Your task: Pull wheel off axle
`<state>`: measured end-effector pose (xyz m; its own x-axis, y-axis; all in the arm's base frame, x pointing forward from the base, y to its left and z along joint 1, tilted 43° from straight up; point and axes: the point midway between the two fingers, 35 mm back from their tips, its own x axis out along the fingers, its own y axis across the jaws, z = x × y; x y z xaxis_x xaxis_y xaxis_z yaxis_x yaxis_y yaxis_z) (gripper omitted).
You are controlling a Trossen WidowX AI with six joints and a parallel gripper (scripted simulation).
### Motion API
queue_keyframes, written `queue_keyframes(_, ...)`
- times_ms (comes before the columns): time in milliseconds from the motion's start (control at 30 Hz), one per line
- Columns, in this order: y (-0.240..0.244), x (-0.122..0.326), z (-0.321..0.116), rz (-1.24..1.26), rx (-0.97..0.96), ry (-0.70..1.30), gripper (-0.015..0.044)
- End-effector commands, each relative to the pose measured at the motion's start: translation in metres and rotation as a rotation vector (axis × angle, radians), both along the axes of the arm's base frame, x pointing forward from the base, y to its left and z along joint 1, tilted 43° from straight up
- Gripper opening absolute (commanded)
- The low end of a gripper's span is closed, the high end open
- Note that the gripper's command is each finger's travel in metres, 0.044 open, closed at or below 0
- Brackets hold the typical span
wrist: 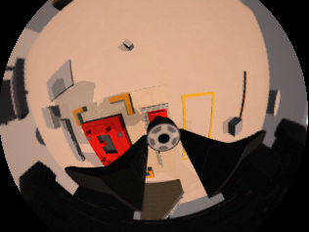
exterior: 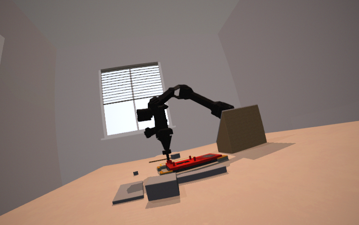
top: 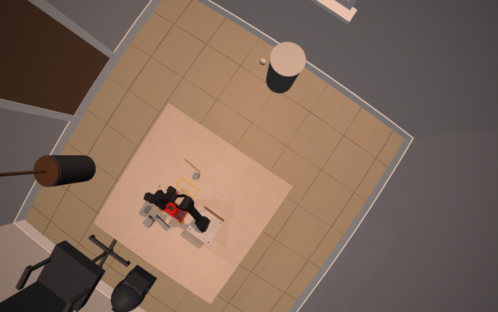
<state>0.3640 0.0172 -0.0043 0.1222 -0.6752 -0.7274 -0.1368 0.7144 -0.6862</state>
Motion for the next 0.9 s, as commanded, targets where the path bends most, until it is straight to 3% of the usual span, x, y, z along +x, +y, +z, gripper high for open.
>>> queue_keyframes(0,0.003,0.001,0.003,0.000,0.004,-0.008,0.0000)
queue_keyframes(867,0.029,-0.010,0.030,0.002,0.005,-0.007,0.0000)
